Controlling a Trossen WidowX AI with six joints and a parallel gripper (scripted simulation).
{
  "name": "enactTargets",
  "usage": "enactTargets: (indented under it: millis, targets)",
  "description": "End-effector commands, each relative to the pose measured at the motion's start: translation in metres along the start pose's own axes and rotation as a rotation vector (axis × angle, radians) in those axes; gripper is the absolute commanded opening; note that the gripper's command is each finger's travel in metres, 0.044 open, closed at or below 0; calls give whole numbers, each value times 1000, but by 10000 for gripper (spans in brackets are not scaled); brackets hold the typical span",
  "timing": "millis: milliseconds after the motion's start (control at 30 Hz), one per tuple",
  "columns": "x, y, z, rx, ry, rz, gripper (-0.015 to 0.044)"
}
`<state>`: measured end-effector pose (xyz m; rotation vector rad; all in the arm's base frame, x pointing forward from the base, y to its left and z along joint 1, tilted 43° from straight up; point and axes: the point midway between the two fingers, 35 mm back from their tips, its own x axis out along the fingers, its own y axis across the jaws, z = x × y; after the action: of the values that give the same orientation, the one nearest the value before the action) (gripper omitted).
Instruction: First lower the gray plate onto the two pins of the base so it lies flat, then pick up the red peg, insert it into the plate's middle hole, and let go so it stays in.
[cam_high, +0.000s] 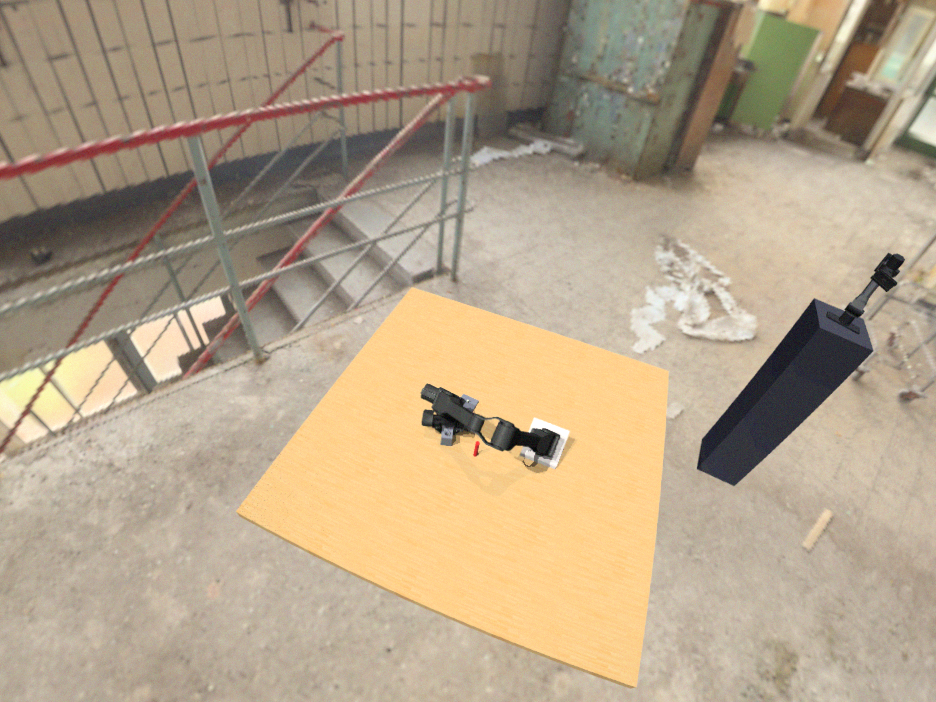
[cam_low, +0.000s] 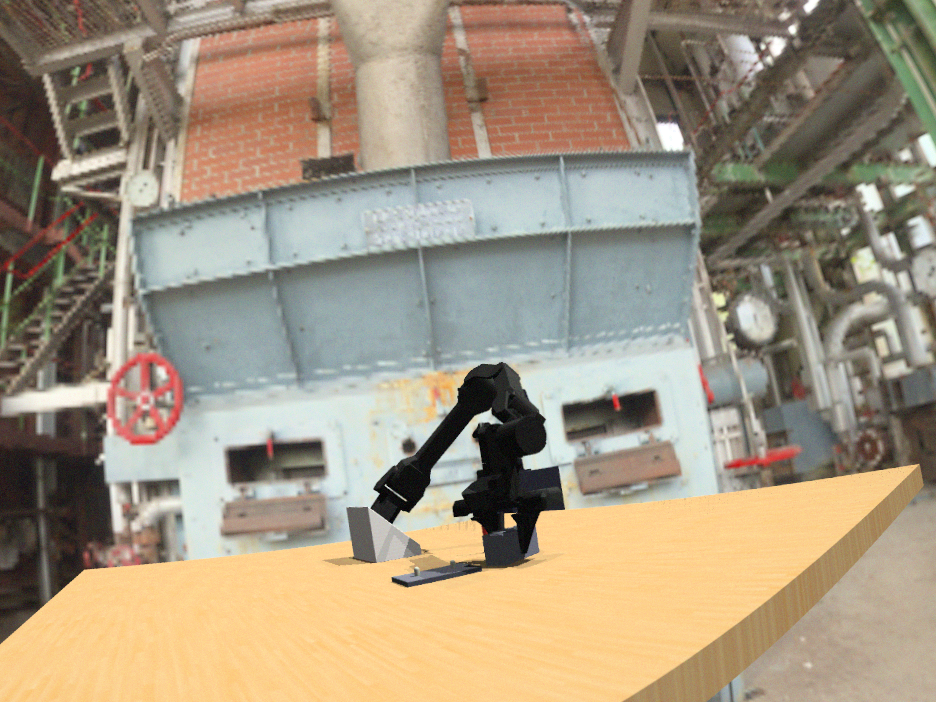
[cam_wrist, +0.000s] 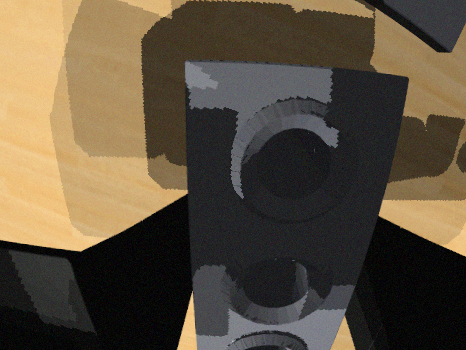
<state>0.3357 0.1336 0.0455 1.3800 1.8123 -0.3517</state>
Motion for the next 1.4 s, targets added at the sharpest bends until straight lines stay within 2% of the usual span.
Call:
enactTargets:
  millis: [0, 133, 233, 467, 1367]
  targets:
    - [1, 0, 0, 7, 4, -1, 98]
    - [1, 0, 0, 7, 4, -1, 71]
    - [-1, 1, 1, 2, 0, 5, 0]
    - [-16, 9, 7, -46, -37, 59, 0]
    - [-95, 9, 15, -9, -23, 13, 0]
